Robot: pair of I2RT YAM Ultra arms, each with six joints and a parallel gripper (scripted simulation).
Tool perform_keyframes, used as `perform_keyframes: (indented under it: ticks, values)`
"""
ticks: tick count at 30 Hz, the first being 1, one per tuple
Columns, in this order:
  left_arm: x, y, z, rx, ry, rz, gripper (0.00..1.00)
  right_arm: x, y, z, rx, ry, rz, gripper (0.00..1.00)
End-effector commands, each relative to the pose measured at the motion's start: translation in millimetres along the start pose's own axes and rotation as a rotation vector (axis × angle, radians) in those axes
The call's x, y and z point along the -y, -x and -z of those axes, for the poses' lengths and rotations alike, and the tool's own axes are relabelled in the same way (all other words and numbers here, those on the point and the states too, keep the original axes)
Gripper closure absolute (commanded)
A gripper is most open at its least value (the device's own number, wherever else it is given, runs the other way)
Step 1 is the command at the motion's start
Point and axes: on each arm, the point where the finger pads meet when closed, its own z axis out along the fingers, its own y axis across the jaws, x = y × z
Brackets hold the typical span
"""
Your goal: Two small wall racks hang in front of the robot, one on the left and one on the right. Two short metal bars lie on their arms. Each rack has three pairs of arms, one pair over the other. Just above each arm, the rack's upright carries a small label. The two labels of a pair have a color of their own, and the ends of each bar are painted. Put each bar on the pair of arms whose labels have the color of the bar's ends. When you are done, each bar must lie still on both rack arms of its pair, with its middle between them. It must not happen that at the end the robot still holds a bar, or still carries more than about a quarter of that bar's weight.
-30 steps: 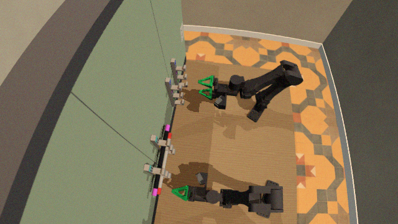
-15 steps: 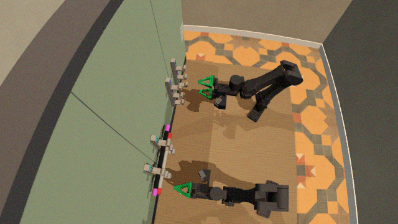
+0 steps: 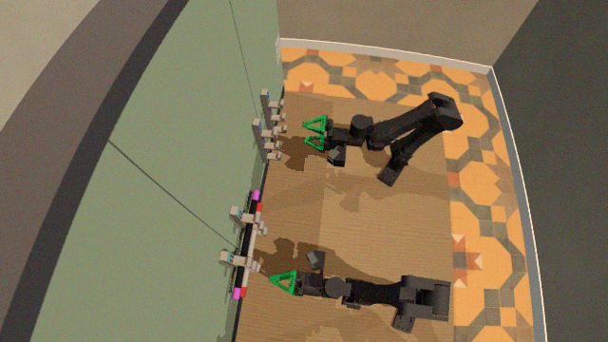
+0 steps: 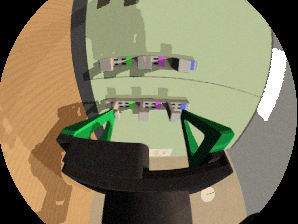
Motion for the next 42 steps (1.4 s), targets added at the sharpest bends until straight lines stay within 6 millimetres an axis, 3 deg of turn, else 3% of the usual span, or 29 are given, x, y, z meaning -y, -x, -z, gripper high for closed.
perform_keyframes:
  ticks: [1,42]
  values:
    - [-10,5,5,-0.013,0.006,0.011,0.00,7,-3,4,-0.002,-0.019,-0.015,0.00]
    - [-49,66,26,-0.013,0.006,0.011,0.00,7,-3,4,-0.002,-0.019,-0.015,0.00]
